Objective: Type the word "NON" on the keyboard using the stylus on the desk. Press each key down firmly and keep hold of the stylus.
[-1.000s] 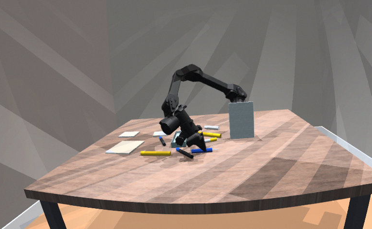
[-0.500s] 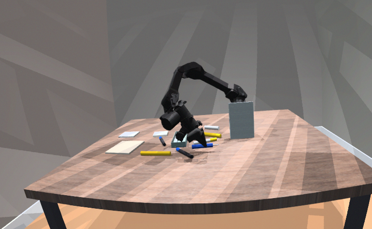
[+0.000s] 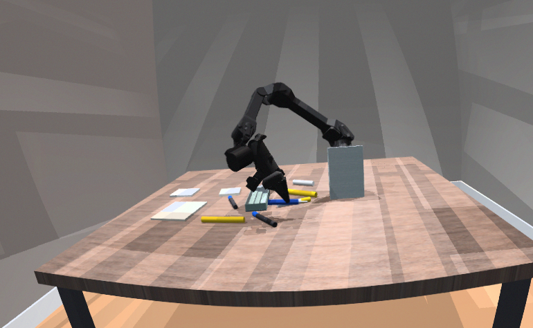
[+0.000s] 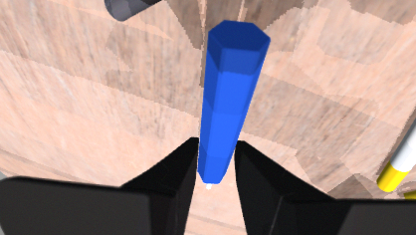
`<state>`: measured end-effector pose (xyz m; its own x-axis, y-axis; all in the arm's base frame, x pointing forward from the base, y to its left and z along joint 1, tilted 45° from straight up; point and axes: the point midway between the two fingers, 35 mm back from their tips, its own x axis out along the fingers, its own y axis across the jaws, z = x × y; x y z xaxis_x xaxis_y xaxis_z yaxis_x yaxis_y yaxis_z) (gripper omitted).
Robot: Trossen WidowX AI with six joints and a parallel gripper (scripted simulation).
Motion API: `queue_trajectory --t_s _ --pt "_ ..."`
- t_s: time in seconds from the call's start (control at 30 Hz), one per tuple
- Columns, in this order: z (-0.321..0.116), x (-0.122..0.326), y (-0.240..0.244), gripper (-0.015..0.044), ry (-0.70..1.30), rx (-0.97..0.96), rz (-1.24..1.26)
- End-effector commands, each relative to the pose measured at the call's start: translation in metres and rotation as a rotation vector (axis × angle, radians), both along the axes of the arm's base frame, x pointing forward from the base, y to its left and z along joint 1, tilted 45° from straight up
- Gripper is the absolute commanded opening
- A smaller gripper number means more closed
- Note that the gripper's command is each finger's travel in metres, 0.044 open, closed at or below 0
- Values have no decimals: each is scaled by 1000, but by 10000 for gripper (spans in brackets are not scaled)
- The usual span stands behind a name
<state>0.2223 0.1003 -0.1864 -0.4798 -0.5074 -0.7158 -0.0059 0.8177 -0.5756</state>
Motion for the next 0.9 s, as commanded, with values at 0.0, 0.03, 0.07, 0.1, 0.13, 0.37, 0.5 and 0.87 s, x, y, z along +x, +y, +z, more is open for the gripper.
queue_trajectory --t_s 0.0,0.03,0.07,0.1,0.13,0.37,0.5,0.87 --pt "5 10 -1 0 -29 94 28" --pt "6 13 -2 0 -38 117 38" --pt "7 15 -3 0 -47 140 49" --pt "8 18 -3 0 -56 162 60" --pt "9 20 -4 0 -66 184 71" --pt "19 37 -11 0 -143 324 162" --pt "26 47 -15 0 -194 392 223" --pt "50 71 -31 0 -353 527 417"
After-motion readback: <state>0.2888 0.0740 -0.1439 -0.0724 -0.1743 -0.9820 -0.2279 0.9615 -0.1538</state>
